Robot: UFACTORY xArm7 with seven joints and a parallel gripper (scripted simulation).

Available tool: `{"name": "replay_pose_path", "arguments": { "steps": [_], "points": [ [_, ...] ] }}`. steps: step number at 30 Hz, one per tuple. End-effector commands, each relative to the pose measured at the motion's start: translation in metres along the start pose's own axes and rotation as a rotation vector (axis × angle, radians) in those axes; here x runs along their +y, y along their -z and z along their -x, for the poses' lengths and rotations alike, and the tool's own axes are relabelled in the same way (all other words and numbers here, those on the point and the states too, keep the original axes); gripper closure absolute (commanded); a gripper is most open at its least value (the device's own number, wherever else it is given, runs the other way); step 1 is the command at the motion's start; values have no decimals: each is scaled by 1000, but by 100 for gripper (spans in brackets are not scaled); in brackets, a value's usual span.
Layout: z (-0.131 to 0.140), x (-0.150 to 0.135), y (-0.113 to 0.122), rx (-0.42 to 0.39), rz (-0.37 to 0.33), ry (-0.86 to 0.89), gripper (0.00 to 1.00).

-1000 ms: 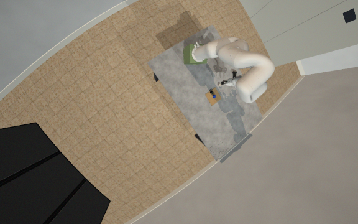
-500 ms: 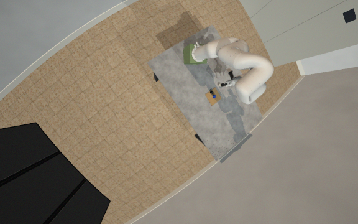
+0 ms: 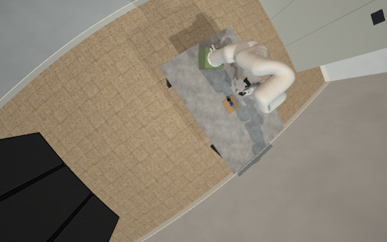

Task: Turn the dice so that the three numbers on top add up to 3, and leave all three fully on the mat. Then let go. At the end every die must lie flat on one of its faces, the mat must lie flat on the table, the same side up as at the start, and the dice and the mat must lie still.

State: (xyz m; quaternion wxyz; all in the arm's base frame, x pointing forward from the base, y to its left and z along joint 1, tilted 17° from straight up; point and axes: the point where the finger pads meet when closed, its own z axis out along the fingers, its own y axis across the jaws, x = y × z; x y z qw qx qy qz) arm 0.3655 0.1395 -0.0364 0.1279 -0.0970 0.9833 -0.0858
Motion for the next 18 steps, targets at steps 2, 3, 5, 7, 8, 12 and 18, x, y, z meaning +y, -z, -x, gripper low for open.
{"name": "replay_pose_path", "arguments": {
  "steps": [2,3,5,7,8,12,18],
  "points": [
    [0,0,-1,17,4,173,0],
    [0,0,-1,17,4,173,0],
    [0,0,-2,17,5,246,0],
    [0,0,-3,17,6,325,0],
    [0,-1,-3,17,6,345,0],
    [-1,-1,-5,16,7,462,0],
    [-1,-1,-6,15,8,587,0]
  ]
}}
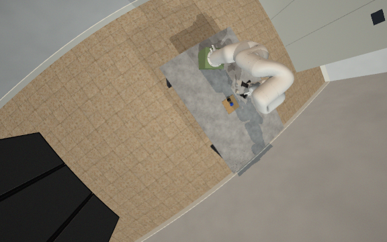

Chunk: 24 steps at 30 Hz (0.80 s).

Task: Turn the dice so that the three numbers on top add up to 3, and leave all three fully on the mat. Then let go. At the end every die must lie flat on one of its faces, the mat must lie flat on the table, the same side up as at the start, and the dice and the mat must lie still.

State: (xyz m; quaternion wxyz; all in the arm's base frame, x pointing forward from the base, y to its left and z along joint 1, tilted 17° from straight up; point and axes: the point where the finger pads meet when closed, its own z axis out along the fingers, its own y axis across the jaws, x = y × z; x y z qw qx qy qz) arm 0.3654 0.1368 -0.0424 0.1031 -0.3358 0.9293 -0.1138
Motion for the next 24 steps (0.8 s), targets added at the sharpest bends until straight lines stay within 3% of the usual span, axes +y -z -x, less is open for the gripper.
{"name": "replay_pose_path", "arguments": {
  "steps": [1,8,9,24],
  "points": [
    [1,0,0,13,10,90,0],
    [1,0,-1,13,10,112,0],
    [1,0,-1,13,10,112,58],
    [1,0,-1,13,10,112,58]
  ]
}}
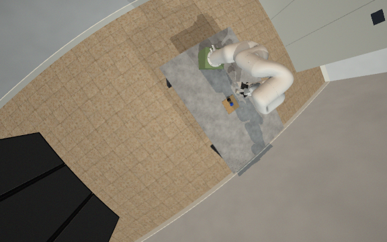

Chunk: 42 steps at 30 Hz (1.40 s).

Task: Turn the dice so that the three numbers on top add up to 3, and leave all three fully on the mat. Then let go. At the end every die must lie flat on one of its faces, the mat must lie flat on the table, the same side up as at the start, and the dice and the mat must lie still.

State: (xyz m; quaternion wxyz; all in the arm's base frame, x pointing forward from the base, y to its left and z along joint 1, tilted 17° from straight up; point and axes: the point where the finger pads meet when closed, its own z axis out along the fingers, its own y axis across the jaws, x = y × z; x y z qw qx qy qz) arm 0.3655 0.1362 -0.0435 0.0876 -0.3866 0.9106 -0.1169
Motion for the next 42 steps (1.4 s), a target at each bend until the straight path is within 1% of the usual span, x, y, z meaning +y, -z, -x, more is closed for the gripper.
{"name": "replay_pose_path", "arguments": {
  "steps": [1,29,42],
  "points": [
    [1,0,1,-2,-1,1,58],
    [1,0,-1,-2,-1,1,58],
    [1,0,-11,-2,-1,1,58]
  ]
}}
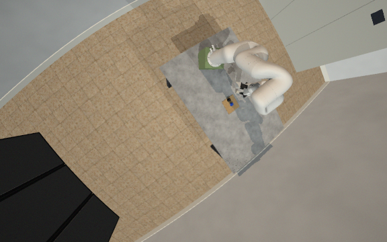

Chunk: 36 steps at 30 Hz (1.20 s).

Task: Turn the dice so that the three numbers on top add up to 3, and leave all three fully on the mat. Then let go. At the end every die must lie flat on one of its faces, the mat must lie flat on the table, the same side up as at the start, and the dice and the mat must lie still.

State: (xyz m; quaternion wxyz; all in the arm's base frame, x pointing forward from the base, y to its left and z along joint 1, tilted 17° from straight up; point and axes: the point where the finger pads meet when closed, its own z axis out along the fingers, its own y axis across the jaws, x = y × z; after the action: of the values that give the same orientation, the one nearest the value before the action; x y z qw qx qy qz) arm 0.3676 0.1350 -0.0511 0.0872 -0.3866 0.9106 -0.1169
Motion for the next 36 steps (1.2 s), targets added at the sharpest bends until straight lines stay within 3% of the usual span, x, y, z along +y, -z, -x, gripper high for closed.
{"name": "replay_pose_path", "arguments": {
  "steps": [1,36],
  "points": [
    [1,0,-5,-3,-1,1,58],
    [2,-1,-42,-3,-1,1,58]
  ]
}}
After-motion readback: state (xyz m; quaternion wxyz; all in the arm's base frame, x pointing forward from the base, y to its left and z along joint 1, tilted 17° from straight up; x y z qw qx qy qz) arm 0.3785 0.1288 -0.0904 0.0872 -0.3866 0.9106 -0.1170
